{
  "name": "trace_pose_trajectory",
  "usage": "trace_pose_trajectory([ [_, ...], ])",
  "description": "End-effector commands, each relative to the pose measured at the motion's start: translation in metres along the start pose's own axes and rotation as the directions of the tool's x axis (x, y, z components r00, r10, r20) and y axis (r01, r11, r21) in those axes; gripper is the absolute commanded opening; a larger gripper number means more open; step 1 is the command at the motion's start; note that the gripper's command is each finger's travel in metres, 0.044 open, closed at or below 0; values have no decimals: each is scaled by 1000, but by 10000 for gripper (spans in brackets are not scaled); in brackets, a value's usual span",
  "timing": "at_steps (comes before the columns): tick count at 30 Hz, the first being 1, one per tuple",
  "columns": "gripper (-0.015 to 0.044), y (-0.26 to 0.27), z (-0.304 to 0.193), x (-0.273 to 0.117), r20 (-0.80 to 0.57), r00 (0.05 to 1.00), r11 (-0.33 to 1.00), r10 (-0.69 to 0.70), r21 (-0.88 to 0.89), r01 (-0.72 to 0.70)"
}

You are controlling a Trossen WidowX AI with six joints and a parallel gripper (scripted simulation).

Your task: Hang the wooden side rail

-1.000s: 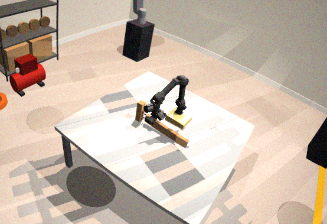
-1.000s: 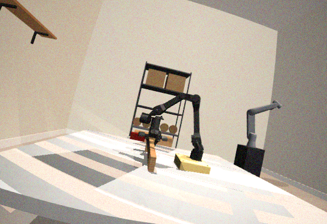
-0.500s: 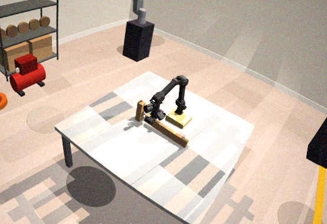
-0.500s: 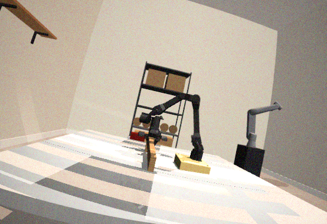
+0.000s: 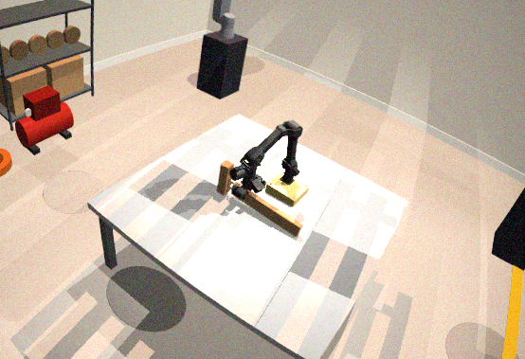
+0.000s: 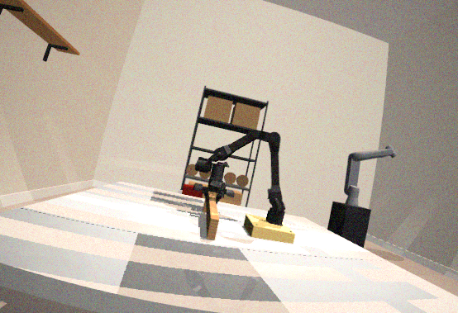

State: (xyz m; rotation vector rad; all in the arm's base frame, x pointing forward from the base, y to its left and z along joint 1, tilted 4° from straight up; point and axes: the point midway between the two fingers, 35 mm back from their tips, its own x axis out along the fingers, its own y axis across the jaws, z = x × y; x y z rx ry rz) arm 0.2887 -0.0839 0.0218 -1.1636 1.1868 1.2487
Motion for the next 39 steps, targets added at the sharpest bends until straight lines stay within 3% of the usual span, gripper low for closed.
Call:
trace_pose_trajectory([
  [1,0,-2,-2,-2,-4,1000,1000,-11,-5,11],
  [39,0,-1,-6,-2,-5,1000,1000,-11,-5,11],
])
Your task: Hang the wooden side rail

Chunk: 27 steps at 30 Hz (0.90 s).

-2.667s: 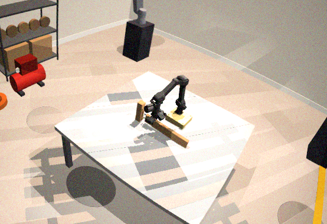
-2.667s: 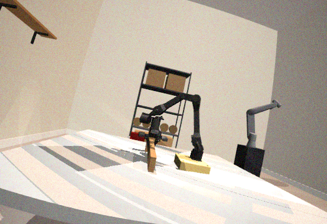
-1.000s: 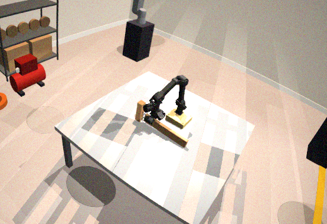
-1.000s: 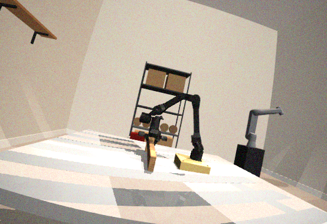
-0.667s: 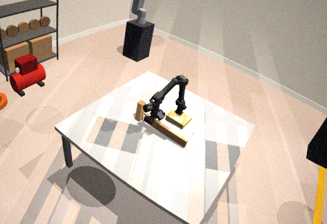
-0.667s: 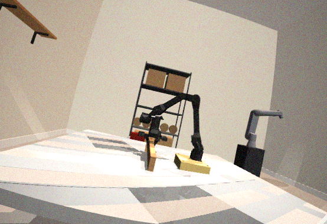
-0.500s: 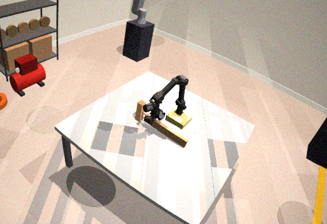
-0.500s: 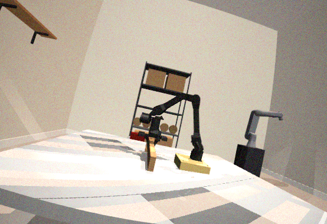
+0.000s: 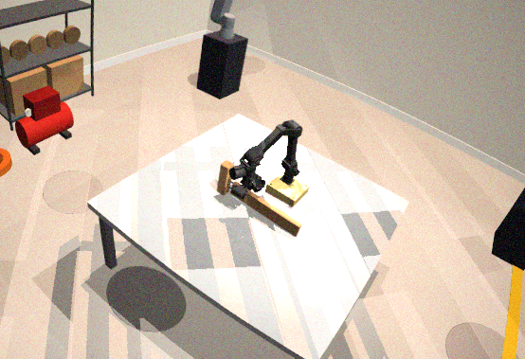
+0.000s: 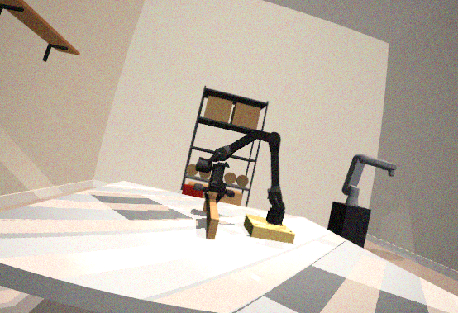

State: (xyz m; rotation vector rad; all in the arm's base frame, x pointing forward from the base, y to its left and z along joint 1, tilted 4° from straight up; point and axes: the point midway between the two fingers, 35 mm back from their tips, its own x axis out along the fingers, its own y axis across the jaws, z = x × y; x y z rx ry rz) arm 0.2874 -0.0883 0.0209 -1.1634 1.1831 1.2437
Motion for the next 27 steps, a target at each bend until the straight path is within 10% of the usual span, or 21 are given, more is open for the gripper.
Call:
trace_pose_trajectory([
  [1,0,-2,-2,-3,-6,1000,1000,-6,-8,6],
  [27,0,-5,-4,-4,-6,1000,1000,-6,-8,6],
])
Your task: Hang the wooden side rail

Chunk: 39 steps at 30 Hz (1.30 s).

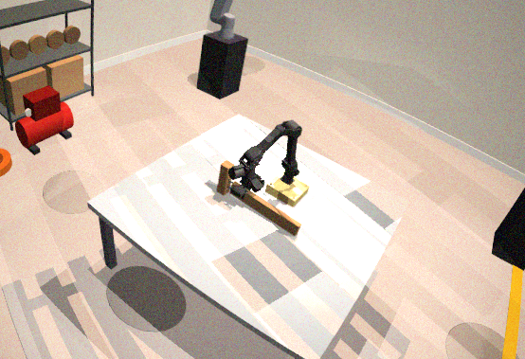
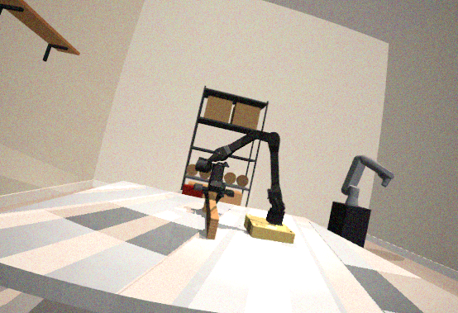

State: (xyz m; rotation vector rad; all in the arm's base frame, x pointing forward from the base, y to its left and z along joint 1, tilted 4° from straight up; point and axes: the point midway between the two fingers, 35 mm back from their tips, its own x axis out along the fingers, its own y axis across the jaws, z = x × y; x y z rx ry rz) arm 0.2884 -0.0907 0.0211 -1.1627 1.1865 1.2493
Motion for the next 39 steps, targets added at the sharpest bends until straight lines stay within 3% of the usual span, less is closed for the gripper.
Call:
trace_pose_trajectory([
  [1,0,-4,-2,-4,-6,1000,1000,-11,-5,11],
  [39,0,-3,-6,-4,-6,1000,1000,-11,-5,11],
])
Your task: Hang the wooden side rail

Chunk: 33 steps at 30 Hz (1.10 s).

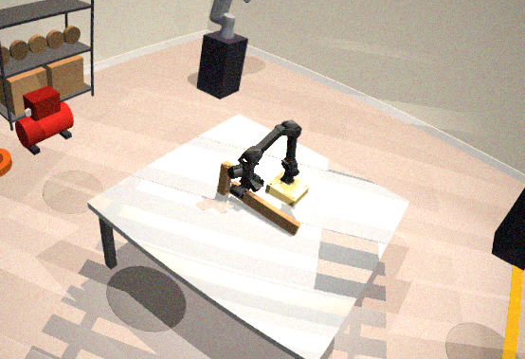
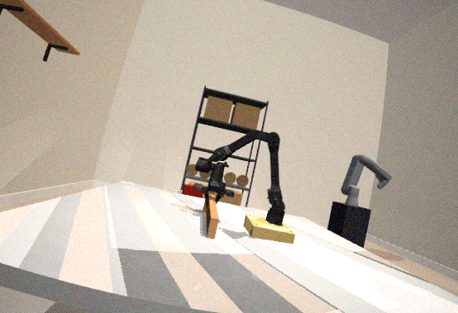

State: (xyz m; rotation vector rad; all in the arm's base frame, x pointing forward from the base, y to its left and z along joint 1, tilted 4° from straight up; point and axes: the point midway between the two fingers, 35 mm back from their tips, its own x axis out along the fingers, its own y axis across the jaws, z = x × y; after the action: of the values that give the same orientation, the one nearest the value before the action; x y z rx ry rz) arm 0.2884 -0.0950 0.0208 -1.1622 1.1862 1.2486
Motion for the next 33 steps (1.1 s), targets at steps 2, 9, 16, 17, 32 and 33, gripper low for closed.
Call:
trace_pose_trajectory([
  [2,0,-3,-2,-4,-6,1000,1000,-11,-6,11],
  [9,0,-4,-3,-3,-6,1000,1000,-11,-6,11],
  [16,0,-3,-4,-3,-7,1000,1000,-11,-6,11],
  [17,0,-3,-4,-2,-7,1000,1000,-11,-6,11],
  [32,0,-4,-6,-4,-7,1000,1000,-11,-6,11],
  [33,0,-3,-6,-4,-7,1000,1000,-11,-6,11],
])
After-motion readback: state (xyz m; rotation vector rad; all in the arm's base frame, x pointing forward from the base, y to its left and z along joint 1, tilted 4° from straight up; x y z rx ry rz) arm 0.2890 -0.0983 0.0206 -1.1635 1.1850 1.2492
